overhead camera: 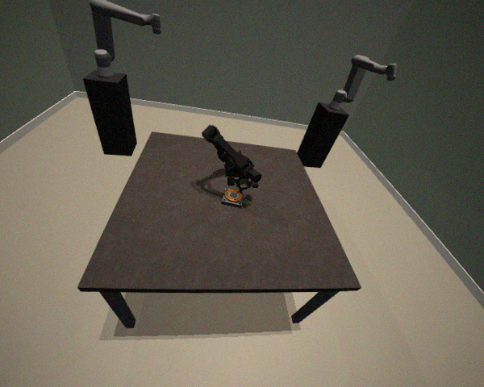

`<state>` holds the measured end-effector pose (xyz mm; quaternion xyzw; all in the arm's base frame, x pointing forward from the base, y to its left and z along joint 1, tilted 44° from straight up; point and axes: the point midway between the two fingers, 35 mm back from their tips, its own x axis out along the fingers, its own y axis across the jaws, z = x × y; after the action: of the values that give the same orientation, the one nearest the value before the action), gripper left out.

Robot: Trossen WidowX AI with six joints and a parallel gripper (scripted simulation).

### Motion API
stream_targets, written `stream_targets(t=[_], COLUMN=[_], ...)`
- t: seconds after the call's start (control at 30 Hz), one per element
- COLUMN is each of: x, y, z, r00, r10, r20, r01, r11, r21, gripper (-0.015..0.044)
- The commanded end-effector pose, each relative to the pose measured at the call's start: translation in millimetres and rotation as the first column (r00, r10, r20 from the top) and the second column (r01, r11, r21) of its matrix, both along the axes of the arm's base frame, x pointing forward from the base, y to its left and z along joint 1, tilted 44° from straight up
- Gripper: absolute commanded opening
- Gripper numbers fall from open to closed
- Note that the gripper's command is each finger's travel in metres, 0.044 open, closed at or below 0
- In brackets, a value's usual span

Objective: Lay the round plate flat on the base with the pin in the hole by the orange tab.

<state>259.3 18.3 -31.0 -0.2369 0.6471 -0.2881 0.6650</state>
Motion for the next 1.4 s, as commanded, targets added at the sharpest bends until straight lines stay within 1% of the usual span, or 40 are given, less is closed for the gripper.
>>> stream_targets(t=[0.0, 1.37], x=[-7.4, -26.8], y=[-4.1, -25.1], z=[1.4, 23.8], r00=[1.0, 1.0], r10=[-0.007, -0.007], r20=[-0.011, -0.012], r01=[0.007, 0.007], r11=[1.0, 1.0], r21=[-0.003, -0.005], gripper=[0.0, 0.0])
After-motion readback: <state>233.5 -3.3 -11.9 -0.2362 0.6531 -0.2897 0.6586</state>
